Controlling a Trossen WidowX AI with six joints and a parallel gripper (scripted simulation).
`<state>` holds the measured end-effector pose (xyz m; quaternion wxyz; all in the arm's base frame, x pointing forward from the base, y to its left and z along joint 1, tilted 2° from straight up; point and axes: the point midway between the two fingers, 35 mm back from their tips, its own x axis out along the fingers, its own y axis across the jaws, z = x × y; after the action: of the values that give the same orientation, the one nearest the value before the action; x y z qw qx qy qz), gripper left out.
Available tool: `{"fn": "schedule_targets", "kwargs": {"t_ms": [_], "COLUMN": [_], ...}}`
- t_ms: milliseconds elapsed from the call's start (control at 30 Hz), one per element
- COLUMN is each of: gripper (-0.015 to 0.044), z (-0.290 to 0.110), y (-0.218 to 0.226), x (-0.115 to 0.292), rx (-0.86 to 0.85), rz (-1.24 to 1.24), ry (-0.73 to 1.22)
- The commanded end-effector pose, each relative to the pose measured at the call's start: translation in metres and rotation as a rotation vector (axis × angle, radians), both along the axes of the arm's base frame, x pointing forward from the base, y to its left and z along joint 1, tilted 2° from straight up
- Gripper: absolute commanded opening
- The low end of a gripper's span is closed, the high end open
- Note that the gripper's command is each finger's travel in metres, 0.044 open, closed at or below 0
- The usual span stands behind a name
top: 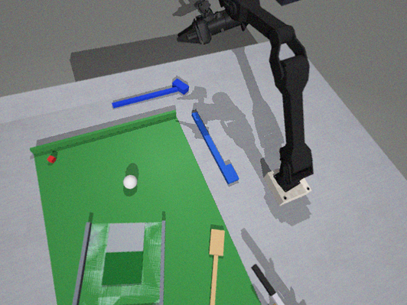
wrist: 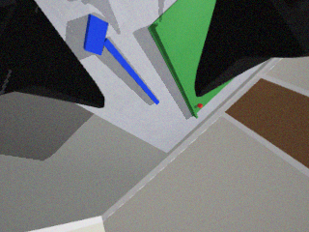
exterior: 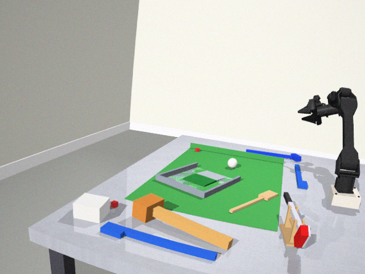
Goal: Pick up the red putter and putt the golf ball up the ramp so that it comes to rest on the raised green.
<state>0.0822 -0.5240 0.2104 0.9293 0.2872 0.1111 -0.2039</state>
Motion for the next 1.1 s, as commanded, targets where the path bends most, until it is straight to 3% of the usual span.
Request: {"fn": "schedule_targets", "kwargs": {"t_ms": [0,367,633,867,1067], "gripper": [0.0426,0.044,0.044,0.044,0.044], "z": [0.0,-0.014,-0.027,-0.038,-0.049], "y": [0.001,0.069,0.158,0.254,0.342], "x": [0.003,0.149,0.243,0.3,0.322], "rx": [-0.001,-0.038,-0.098,-0.186,-0.213], "rz": [0.005,0.27,0.508,0.747,0.9], "ry": [0.003,0.161,0.288,0.378,0.484]}}
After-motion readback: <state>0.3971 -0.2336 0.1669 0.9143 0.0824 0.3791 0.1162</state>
